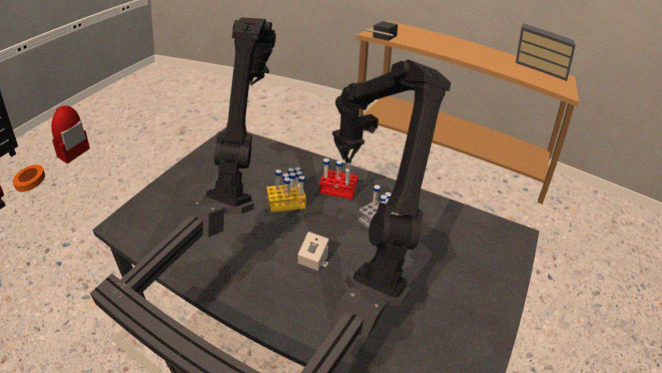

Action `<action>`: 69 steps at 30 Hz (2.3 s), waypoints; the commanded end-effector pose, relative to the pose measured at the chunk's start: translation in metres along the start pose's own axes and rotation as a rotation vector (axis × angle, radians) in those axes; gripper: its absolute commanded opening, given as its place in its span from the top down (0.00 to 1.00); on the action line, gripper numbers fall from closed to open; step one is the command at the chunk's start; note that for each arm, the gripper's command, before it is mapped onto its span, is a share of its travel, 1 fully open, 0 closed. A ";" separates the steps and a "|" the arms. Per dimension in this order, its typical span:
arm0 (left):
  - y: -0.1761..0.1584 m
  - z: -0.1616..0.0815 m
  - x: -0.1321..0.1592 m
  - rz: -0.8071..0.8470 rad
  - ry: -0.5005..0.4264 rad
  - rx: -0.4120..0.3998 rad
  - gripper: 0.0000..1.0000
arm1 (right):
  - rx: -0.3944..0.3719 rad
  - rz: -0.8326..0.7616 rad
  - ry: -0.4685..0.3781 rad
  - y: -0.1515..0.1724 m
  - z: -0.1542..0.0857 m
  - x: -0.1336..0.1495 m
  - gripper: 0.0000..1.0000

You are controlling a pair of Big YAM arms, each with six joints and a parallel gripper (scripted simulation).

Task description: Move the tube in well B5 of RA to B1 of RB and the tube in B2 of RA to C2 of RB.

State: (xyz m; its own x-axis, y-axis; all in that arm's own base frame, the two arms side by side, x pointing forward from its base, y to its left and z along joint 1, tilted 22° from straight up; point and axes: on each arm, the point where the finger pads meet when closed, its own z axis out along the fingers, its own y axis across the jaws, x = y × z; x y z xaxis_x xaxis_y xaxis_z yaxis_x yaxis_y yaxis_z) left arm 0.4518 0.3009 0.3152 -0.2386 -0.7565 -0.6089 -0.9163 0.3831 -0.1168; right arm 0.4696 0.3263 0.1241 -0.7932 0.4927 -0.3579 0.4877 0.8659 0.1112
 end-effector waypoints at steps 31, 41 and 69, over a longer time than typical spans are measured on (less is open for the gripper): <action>-0.005 -0.013 -0.015 -0.013 -0.031 0.021 0.70 | -0.025 -0.466 -0.011 0.013 -0.006 0.044 1.00; -0.005 -0.013 -0.015 -0.013 -0.031 0.021 0.70 | -0.009 -0.475 -0.001 0.017 0.003 0.083 1.00; -0.005 -0.013 -0.015 -0.013 -0.031 0.021 0.70 | -0.045 -0.459 -0.013 0.052 -0.013 0.162 1.00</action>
State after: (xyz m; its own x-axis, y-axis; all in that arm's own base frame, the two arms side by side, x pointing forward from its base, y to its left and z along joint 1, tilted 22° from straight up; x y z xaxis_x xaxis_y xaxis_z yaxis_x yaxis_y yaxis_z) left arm 0.4518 0.3009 0.3152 -0.2386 -0.7565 -0.6089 -0.9163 0.3831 -0.1168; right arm 0.3627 0.4230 0.0739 -0.9292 0.0372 -0.3676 0.0659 0.9957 -0.0657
